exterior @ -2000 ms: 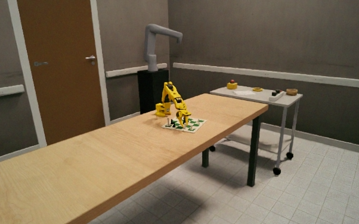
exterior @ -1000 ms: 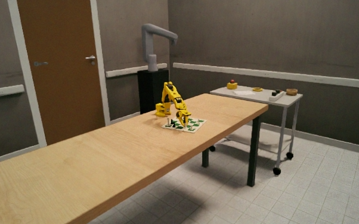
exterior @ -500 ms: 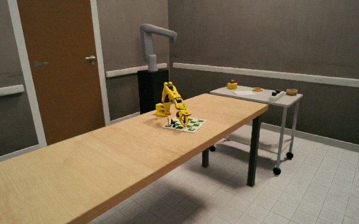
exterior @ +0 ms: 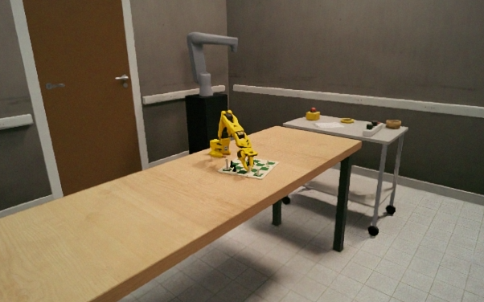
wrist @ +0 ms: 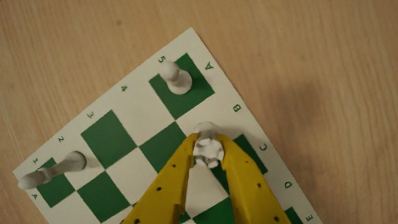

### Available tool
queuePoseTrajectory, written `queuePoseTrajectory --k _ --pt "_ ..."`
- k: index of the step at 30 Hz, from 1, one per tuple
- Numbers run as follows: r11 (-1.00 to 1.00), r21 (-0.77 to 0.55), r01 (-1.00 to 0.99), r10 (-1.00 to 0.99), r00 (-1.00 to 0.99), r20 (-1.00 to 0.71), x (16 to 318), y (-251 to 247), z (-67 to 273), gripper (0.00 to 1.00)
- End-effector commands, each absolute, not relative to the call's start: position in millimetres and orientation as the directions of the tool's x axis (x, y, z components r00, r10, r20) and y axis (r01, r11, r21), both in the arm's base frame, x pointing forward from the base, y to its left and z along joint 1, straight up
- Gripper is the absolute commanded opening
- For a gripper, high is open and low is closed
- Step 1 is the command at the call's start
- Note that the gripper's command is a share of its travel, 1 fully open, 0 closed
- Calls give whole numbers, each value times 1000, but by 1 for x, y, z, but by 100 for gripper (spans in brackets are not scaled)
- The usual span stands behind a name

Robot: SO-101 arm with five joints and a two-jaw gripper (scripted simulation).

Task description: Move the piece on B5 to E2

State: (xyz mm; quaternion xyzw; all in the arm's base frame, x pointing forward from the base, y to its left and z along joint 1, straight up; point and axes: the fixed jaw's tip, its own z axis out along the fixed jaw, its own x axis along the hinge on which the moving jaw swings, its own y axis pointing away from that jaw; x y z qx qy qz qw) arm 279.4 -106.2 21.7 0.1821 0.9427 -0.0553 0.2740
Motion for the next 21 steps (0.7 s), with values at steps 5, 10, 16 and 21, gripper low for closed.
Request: queuePoseTrajectory --k 5,10,16,21 --pt "922 -4 387 327 -785 -527 276 -109 31 0" --pt "922 -4 387 327 -784 -527 276 -109 43 0" --pt "922 -4 387 327 -784 -527 275 -109 55 0" --pt "922 -4 387 327 -784 -527 275 -109 63 0"
